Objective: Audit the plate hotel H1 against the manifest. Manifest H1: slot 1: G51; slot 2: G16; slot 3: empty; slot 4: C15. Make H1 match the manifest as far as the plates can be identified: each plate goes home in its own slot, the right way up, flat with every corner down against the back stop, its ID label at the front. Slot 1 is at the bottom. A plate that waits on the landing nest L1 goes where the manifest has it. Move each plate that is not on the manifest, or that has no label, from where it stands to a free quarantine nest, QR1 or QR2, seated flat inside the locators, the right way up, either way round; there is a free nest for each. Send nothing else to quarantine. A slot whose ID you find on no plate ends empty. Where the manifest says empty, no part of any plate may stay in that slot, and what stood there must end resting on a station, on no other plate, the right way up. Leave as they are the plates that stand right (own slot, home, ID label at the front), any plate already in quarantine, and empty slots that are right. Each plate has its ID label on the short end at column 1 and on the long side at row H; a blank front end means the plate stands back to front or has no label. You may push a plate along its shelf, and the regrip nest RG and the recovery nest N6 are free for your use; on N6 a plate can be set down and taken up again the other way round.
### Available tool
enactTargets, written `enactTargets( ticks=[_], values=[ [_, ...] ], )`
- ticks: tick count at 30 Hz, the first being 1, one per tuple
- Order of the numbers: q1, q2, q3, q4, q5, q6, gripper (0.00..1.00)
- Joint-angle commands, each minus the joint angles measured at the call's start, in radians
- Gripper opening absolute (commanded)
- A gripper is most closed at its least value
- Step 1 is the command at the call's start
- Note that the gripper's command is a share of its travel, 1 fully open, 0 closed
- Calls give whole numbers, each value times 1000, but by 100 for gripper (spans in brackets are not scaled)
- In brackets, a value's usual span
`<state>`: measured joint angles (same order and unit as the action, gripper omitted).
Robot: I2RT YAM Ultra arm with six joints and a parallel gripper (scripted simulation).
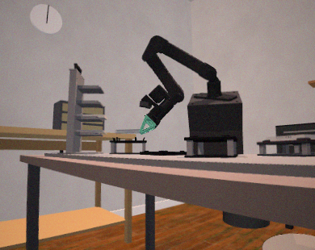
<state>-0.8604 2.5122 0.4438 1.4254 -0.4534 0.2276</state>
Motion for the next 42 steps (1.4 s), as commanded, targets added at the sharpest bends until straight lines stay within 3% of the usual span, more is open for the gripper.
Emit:
enactTargets(
  ticks=[1, 42],
  values=[
    [-2, -1, 2, 40, 12, 3, 86],
    [33, 87, 42, 97, 40, 24, 86]
  ],
)
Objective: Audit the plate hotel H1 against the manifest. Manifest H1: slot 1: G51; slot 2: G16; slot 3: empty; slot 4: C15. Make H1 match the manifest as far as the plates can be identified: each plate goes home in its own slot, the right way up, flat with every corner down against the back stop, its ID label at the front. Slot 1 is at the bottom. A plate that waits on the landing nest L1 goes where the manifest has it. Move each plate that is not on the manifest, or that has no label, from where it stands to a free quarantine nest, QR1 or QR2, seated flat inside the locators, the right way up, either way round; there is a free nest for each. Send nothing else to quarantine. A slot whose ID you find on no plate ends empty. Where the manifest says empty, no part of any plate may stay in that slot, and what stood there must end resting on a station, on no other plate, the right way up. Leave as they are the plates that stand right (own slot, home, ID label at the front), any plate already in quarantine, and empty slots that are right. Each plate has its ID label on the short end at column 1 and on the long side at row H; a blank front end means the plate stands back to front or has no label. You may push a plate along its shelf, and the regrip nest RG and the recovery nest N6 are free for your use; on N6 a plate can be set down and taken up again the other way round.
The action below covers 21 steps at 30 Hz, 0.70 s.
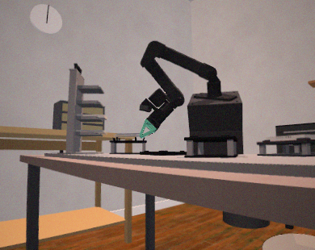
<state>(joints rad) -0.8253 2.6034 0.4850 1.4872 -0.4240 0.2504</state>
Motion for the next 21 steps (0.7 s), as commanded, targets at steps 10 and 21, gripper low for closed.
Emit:
enactTargets(
  ticks=[10, 21],
  values=[
    [7, 20, 13, 49, 19, 8, 86],
    [16, 42, 25, 61, 26, 13, 86]
  ],
)
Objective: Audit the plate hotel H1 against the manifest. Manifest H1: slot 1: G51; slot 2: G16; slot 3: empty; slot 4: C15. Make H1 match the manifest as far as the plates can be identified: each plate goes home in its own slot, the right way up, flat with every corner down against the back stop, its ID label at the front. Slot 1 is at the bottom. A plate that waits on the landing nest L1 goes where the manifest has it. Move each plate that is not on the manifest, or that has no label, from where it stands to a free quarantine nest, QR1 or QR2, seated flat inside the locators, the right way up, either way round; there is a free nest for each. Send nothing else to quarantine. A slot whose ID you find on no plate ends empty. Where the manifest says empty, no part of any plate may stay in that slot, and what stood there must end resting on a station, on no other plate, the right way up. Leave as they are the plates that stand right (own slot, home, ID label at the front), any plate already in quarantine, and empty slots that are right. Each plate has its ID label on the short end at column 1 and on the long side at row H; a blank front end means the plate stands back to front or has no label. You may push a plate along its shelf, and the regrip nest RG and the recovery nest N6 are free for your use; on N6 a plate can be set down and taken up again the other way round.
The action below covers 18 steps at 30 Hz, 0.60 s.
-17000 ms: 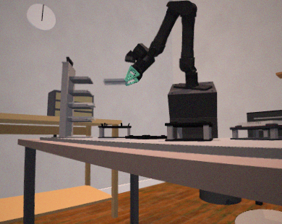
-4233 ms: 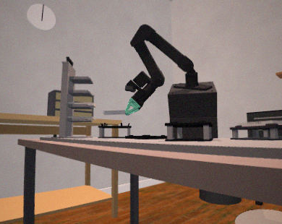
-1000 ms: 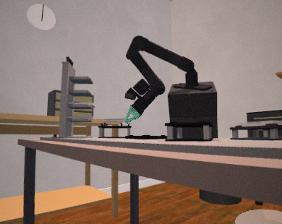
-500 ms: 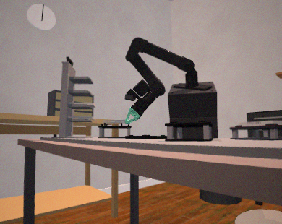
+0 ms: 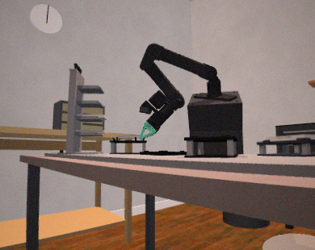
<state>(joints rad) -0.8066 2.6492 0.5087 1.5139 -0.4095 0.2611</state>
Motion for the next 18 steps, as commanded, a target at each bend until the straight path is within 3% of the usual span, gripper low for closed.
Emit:
enactTargets(
  ticks=[1, 18],
  values=[
    [-2, -2, 2, 36, 13, 3, 86],
    [13, 33, 22, 54, 25, 12, 86]
  ],
)
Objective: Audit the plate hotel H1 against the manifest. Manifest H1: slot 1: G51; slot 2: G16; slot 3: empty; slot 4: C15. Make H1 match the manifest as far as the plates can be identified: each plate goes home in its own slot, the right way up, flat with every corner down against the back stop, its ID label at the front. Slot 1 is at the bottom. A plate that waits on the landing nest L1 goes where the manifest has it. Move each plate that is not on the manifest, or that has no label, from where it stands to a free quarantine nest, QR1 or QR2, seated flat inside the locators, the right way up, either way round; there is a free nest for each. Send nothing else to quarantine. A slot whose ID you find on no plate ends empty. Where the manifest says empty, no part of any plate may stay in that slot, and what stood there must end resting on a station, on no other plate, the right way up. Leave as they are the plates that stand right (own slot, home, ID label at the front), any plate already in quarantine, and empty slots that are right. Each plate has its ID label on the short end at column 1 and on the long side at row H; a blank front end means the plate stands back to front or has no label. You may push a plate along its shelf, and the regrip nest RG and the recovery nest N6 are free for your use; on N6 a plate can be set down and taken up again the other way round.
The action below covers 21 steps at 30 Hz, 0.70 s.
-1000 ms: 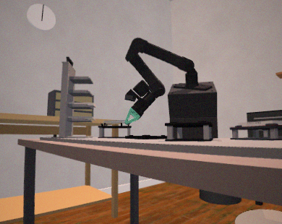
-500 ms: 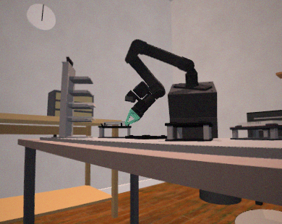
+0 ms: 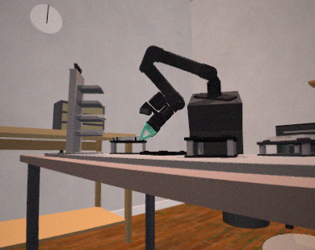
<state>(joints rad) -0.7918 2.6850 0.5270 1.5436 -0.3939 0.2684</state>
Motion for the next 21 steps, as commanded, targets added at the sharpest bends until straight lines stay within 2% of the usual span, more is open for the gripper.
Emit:
enactTargets(
  ticks=[1, 7, 8, 21],
  values=[
    [-1, -1, 5, 25, 10, 5, 86],
    [5, 13, 13, 27, 15, 8, 86],
    [7, 17, 16, 27, 16, 10, 93],
    [7, 17, 16, 27, 16, 10, 93]
  ],
)
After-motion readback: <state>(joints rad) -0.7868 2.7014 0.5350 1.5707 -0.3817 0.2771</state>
